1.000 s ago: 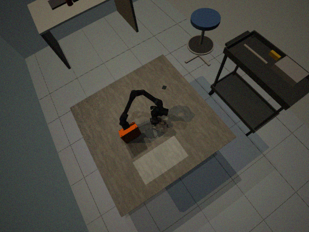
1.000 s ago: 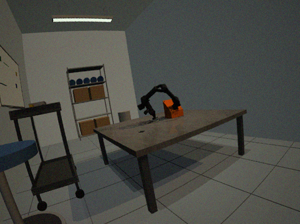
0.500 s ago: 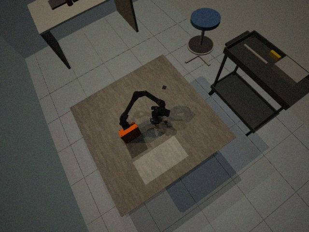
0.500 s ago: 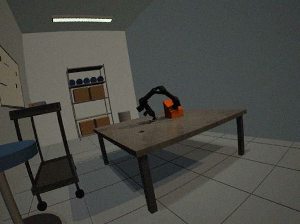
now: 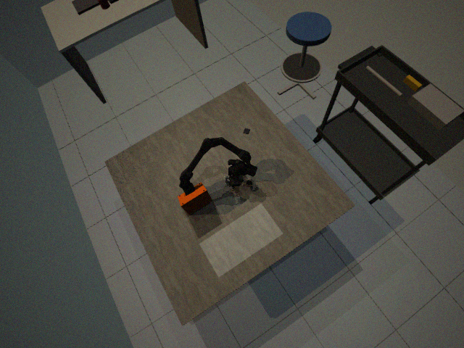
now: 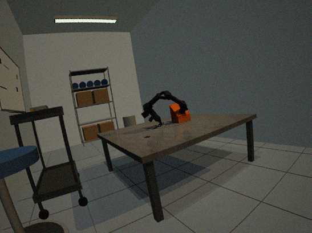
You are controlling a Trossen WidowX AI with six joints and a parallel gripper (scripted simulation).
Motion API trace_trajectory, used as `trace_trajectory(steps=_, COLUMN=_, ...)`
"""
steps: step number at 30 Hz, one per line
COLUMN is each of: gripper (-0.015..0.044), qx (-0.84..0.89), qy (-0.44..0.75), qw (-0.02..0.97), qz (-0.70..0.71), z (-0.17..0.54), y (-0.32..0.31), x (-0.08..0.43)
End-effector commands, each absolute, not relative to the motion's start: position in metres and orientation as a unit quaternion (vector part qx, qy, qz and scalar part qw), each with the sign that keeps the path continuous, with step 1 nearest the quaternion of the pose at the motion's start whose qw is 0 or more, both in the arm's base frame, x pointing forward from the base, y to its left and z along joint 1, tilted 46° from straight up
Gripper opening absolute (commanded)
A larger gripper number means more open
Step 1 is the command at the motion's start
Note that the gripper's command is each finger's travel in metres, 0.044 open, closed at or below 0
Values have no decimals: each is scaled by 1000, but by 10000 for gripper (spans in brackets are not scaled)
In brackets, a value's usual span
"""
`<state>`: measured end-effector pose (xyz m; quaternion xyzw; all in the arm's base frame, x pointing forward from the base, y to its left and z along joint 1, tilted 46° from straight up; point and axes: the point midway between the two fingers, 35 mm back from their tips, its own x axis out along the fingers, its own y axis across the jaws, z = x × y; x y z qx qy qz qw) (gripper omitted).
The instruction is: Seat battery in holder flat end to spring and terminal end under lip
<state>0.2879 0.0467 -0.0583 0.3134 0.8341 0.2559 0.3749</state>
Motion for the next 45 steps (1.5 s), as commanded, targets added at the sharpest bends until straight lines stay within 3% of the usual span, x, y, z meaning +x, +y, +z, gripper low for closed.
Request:
trace_trajectory(steps=1, gripper=82, qx=311, qy=837, qw=370, qz=257, z=-61, y=47, x=288)
trace_trajectory(steps=45, gripper=82, qx=312, qy=833, qw=383, qz=251, z=-70, y=46, x=305)
